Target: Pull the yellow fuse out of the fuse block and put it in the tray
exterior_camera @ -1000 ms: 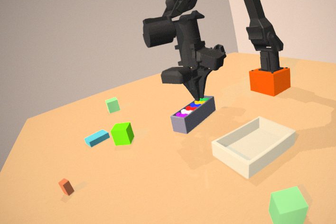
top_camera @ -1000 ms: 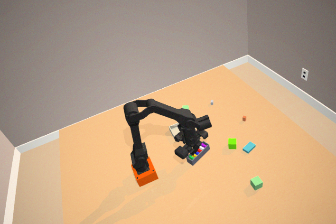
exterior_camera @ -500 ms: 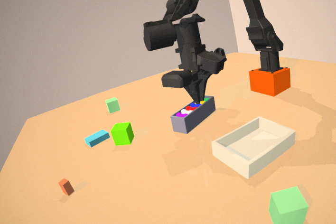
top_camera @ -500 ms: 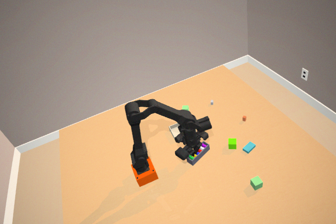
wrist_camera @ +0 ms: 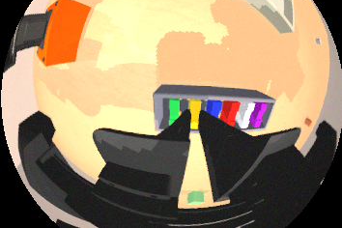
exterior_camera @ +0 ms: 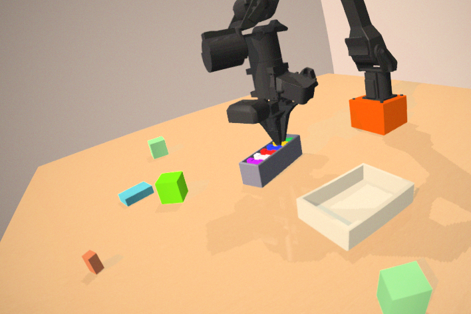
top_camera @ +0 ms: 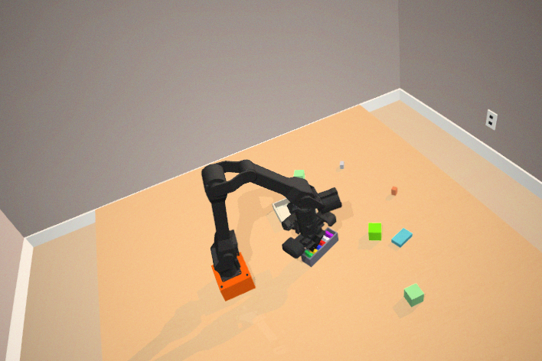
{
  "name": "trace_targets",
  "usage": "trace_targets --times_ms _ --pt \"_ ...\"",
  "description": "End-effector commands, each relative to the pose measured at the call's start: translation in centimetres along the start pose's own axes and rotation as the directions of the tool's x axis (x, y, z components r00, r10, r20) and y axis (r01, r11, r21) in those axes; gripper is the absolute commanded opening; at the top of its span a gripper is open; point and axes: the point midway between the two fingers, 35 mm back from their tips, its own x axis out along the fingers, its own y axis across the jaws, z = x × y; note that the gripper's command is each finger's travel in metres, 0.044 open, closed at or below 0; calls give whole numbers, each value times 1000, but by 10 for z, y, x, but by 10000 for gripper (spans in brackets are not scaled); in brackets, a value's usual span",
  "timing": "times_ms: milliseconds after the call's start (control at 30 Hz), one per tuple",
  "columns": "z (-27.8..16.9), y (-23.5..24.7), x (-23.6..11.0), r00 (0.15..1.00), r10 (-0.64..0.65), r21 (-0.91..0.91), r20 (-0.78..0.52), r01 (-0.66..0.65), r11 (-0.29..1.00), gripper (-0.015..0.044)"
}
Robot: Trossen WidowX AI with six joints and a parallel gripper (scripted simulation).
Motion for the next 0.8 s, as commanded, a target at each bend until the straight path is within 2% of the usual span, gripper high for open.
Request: trace_targets --times_ms 0,767 --pt "0 0 0 1000 0 0 0 0 1000 0" --pt "0 -1 -11 1000 -1 -2 1 1 1000 0"
